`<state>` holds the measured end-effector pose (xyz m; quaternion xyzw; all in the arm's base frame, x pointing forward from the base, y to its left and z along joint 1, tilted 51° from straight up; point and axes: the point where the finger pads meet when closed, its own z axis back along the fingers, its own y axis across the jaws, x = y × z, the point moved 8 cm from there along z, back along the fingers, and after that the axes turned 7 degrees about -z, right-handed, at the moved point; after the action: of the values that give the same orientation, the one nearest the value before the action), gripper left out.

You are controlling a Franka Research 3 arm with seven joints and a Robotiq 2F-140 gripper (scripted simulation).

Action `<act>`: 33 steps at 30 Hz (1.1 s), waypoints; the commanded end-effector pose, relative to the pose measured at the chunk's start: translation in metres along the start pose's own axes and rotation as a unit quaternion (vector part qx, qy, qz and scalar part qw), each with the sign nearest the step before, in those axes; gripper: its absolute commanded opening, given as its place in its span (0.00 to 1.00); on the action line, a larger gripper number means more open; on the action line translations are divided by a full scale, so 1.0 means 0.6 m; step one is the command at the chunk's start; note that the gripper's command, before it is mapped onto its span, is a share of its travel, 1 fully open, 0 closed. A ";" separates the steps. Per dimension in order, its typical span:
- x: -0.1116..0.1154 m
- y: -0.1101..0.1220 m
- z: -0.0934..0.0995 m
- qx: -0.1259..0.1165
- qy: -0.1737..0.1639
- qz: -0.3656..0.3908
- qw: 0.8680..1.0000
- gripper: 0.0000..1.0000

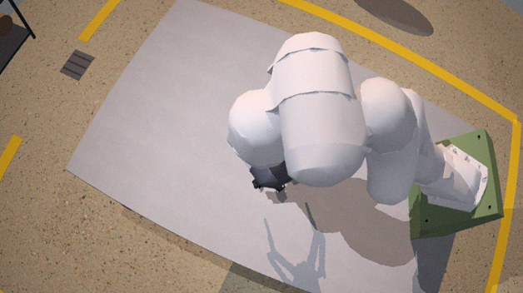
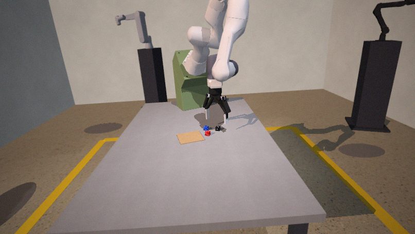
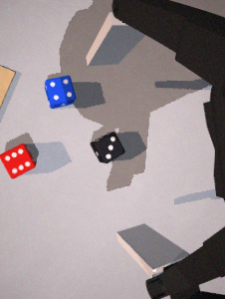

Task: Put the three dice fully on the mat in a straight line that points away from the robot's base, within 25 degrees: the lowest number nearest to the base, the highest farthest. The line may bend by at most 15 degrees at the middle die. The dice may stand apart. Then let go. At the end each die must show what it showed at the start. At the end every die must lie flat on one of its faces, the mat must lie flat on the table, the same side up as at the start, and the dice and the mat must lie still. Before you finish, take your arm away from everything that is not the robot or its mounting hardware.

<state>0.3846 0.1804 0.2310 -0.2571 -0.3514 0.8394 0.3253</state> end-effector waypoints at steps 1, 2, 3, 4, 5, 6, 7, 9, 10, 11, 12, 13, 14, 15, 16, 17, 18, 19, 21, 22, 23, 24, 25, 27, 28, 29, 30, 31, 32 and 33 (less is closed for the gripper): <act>0.000 0.002 0.011 0.002 0.000 -0.003 1.000 1.00; 0.000 0.002 0.019 0.002 0.000 -0.003 1.000 1.00; 0.000 0.002 0.028 0.002 0.000 -0.003 1.000 1.00; 0.000 0.002 0.039 0.002 0.000 -0.003 1.000 1.00; 0.000 0.002 0.051 0.002 0.000 -0.003 1.000 1.00; 0.000 0.002 0.063 0.002 0.000 -0.003 1.000 1.00; 0.000 0.002 0.075 0.002 0.000 -0.003 1.000 1.00; 0.000 0.002 0.096 0.002 0.000 -0.003 1.000 1.00; 0.000 0.002 0.106 0.002 0.000 -0.003 1.000 1.00; 0.000 0.002 0.114 0.002 0.000 -0.003 1.000 1.00; 0.000 0.001 0.121 0.002 0.000 -0.003 1.000 1.00; 0.000 0.001 0.127 0.002 0.000 -0.003 1.000 1.00; 0.000 0.001 0.132 0.002 0.000 -0.003 1.000 1.00; 0.000 0.001 0.136 0.002 0.000 -0.003 1.000 1.00; 0.000 0.001 0.136 0.002 0.000 -0.003 1.000 1.00; 0.000 0.001 0.136 0.002 0.000 -0.003 1.000 1.00; 0.000 0.001 0.138 0.002 0.000 -0.003 1.000 1.00; 0.000 0.001 0.139 0.002 0.000 -0.003 1.000 1.00; 0.000 0.001 0.140 0.002 0.000 -0.003 1.000 1.00; 0.000 0.001 0.140 0.002 0.000 -0.003 1.000 1.00; 0.000 0.001 0.140 0.002 0.000 -0.003 1.000 1.00; 0.000 0.001 0.140 0.002 0.000 -0.003 1.000 1.00; 0.000 0.001 0.140 0.002 0.000 -0.003 1.000 1.00; 0.000 0.001 0.140 0.002 0.000 -0.003 1.000 1.00; 0.000 0.001 0.140 0.002 0.000 -0.003 1.000 1.00; 0.000 0.001 0.140 0.002 0.000 -0.003 1.000 1.00; 0.000 0.001 0.140 0.002 0.000 -0.003 1.000 1.00; 0.000 0.001 0.140 0.002 0.000 -0.001 1.000 1.00; 0.000 0.001 0.140 0.002 0.000 0.010 1.000 1.00; 0.000 0.001 0.140 0.002 0.000 0.010 1.000 1.00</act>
<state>0.3286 0.1462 0.2811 -0.2564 -0.3521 0.8406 0.3221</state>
